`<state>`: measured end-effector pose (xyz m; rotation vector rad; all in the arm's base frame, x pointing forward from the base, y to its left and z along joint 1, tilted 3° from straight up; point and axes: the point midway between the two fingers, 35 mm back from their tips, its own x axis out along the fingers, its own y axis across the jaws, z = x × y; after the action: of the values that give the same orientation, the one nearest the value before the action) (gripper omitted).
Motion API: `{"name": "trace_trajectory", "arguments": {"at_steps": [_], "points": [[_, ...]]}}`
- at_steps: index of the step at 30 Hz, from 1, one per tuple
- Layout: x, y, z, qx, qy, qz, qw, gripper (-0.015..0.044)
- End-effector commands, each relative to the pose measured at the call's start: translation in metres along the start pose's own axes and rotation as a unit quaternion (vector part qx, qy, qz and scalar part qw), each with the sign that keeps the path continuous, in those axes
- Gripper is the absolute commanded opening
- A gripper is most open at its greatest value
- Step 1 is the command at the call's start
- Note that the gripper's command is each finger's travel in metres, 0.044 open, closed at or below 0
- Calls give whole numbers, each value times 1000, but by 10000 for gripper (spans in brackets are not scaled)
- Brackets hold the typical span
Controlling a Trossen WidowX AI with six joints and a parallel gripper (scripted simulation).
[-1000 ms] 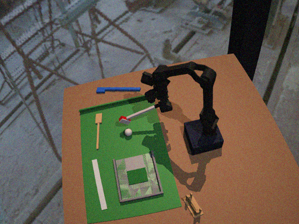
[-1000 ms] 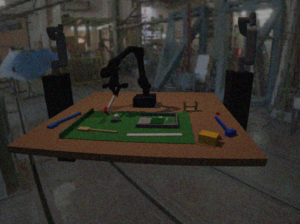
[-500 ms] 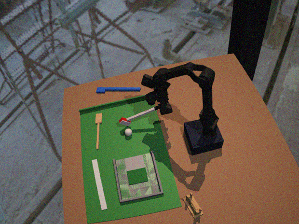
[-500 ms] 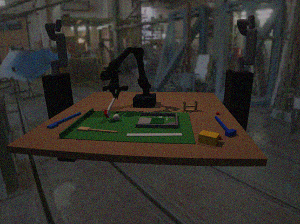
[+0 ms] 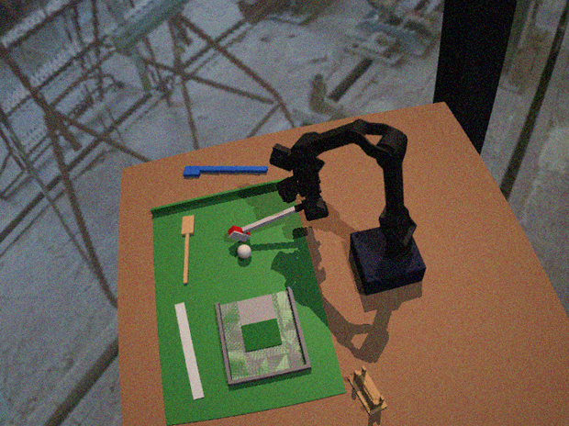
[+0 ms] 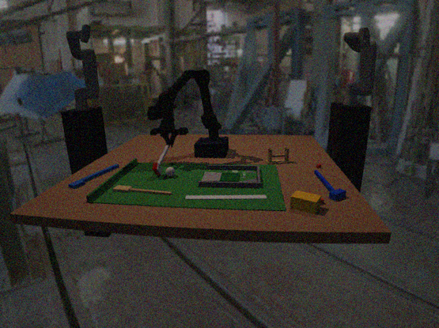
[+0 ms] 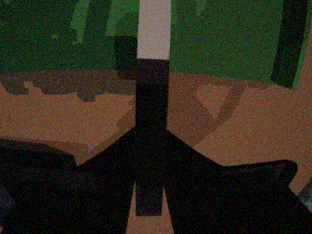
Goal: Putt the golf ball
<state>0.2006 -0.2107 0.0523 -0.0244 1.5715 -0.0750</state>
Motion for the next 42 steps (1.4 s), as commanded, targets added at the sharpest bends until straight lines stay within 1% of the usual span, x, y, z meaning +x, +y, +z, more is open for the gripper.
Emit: {"name": "trace_trajectory", "arguments": {"at_steps": [1,10,22,24,28,33,38,42], "points": [[-1,0,0,0,-1,-1,1000,0],[2,-30,1,-1,-2,-3,1000,0],[3,-26,0,2,1,-1,1000,0],[2,-8,4,1,0,-1,1000,0],[0,43,10,1,-1,1,1000,0],[2,101,3,-1,-2,3,1000,0],[3,108,1,-1,-2,3,1000,0],[-5,108,2,-1,-2,3,1000,0]]}}
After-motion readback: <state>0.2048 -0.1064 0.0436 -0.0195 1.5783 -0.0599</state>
